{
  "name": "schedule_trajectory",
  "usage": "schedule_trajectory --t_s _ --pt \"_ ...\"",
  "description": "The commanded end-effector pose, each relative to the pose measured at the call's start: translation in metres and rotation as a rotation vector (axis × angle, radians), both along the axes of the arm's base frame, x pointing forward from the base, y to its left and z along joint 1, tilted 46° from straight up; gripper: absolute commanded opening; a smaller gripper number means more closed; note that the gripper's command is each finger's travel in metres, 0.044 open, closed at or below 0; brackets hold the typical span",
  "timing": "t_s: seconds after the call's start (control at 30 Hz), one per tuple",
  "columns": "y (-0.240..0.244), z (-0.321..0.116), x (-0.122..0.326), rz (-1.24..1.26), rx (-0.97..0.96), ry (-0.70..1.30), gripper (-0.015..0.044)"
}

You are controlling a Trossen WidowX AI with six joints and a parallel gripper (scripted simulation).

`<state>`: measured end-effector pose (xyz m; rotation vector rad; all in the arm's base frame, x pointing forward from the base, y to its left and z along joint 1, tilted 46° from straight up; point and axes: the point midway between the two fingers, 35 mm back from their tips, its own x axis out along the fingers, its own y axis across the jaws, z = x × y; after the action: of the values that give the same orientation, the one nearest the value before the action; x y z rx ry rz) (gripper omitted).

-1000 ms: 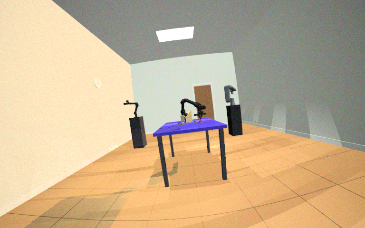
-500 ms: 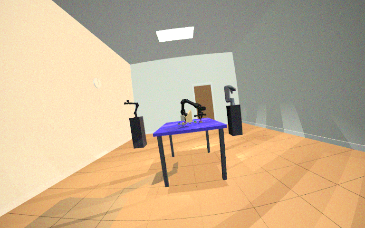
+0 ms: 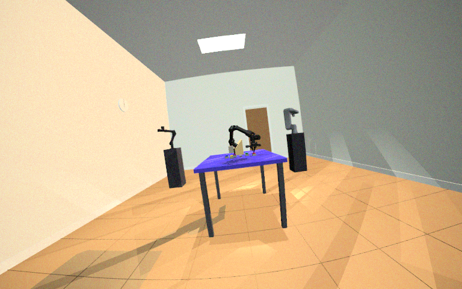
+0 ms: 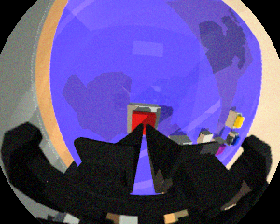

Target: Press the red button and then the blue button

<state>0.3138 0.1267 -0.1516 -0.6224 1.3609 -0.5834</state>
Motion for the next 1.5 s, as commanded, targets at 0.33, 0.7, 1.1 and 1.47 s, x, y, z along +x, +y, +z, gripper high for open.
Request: schedule_trajectory --t_s 0.33,0.7,1.1,1.47 --pt "0.064 0.061 -0.011 0.004 0.01 -0.003 0.002" --pt "-0.004 0.156 0.011 0.013 0.038 0.007 0.002" --pt "-0.132 0.267 -0.032 0.015 0.025 0.004 0.002" --pt "-0.19 0.297 -0.085 0.004 -0.01 0.004 0.002"
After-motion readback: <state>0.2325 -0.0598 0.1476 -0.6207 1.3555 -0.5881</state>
